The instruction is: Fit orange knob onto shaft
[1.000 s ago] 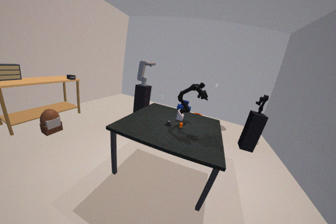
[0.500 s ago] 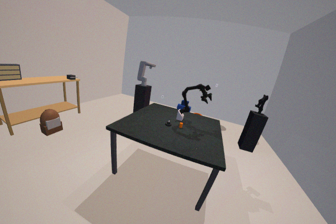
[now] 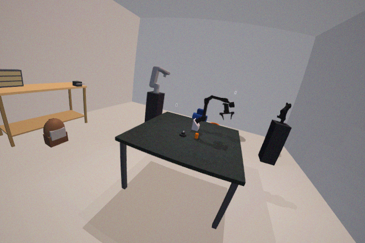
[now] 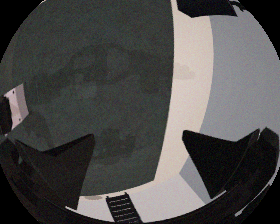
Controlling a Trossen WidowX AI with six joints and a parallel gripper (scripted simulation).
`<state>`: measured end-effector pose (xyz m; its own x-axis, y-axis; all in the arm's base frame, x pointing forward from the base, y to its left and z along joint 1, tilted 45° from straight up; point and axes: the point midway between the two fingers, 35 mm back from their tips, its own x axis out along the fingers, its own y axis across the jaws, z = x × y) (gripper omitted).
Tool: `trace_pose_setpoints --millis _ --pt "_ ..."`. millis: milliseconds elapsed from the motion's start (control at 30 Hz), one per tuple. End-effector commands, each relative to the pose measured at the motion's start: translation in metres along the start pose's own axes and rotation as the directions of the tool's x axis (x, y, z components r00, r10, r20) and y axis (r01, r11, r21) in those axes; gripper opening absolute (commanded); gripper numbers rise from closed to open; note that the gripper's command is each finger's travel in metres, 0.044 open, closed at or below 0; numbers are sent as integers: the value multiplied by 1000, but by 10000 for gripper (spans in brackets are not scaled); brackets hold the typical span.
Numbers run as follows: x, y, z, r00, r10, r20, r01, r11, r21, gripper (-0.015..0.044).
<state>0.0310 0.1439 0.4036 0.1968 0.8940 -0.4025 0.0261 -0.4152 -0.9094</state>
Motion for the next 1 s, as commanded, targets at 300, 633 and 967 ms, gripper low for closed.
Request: trace_pose_setpoints --millis 300,633,967 --pt "108 65 -76 906 418 -68 -59 285 957 440" --pt "131 127 -136 833 553 12 281 -443 851 440" --pt "126 201 -193 810 571 132 558 -820 125 440"
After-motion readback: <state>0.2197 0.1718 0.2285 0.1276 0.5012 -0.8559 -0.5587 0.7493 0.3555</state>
